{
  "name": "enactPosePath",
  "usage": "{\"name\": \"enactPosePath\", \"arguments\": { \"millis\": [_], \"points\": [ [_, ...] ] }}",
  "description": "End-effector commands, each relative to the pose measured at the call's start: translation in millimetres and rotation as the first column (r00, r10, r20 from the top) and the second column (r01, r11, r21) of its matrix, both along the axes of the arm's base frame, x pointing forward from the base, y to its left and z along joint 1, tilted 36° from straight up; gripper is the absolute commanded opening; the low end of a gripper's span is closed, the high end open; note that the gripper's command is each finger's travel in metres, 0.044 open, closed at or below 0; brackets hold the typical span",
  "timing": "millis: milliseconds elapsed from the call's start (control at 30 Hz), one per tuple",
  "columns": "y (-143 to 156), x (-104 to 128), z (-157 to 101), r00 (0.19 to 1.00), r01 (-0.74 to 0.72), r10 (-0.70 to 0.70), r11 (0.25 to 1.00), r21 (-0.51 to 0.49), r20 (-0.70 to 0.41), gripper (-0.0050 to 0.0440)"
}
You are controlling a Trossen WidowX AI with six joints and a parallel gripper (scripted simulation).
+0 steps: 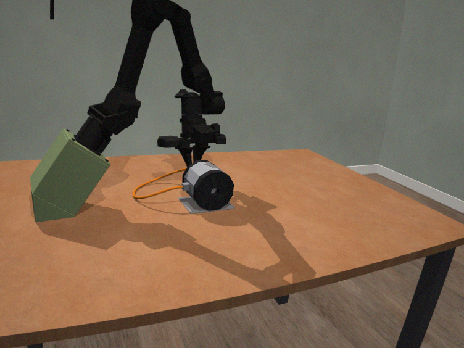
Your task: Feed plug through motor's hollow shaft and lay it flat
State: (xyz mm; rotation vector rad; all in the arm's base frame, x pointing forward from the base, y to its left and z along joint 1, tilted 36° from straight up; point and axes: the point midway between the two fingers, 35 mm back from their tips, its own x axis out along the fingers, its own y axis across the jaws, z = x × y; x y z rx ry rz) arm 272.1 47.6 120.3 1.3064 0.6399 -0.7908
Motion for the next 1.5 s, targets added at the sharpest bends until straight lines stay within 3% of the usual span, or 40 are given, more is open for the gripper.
{"name": "enactPosePath", "arguments": {
  "millis": [0,300,1467],
  "points": [
    [-2.8,-3.8,0.1,0.997,0.083,-0.083,0.994,0.073,0.000,0.0000],
    [-20.9,-4.0,-0.9,0.997,0.083,-0.083,0.994,0.073,0.000,0.0000],
    [-34.8,-3.8,-1.7,0.997,0.083,-0.083,0.994,0.073,0.000,0.0000]
  ]
}}
